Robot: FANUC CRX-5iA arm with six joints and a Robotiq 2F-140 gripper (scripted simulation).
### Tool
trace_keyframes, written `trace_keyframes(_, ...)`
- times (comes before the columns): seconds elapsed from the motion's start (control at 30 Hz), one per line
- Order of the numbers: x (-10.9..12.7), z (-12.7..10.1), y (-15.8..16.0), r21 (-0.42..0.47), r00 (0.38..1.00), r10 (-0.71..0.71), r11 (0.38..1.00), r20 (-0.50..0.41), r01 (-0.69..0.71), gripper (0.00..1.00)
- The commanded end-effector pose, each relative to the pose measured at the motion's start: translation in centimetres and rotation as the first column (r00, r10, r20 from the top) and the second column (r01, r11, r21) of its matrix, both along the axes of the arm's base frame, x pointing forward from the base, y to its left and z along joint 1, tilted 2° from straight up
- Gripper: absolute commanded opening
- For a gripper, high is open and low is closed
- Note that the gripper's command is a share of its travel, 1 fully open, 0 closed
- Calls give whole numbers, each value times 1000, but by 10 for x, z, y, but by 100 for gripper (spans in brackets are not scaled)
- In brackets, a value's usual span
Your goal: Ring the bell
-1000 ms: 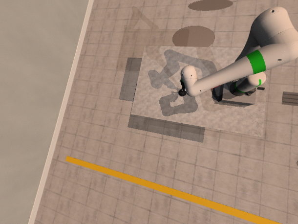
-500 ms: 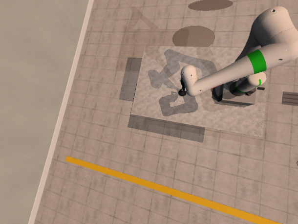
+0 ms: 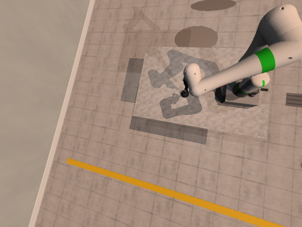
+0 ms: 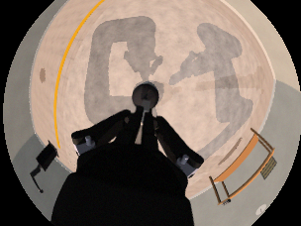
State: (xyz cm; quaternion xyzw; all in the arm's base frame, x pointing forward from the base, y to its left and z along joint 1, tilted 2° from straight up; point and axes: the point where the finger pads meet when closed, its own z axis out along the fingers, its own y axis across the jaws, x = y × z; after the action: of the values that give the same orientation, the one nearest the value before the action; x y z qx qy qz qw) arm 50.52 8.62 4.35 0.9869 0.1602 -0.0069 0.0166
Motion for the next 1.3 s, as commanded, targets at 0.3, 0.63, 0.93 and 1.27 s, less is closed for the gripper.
trace_keyframes(0.3,0,26,1,0,1000,0,1000,0,0,0)
trace_keyframes(0.63,0,31,1,0,1000,0,1000,0,0,0)
trace_keyframes(0.93,0,31,1,0,1000,0,1000,0,0,0)
trace_keyframes(1.27,0,31,1,0,1000,0,1000,0,0,0)
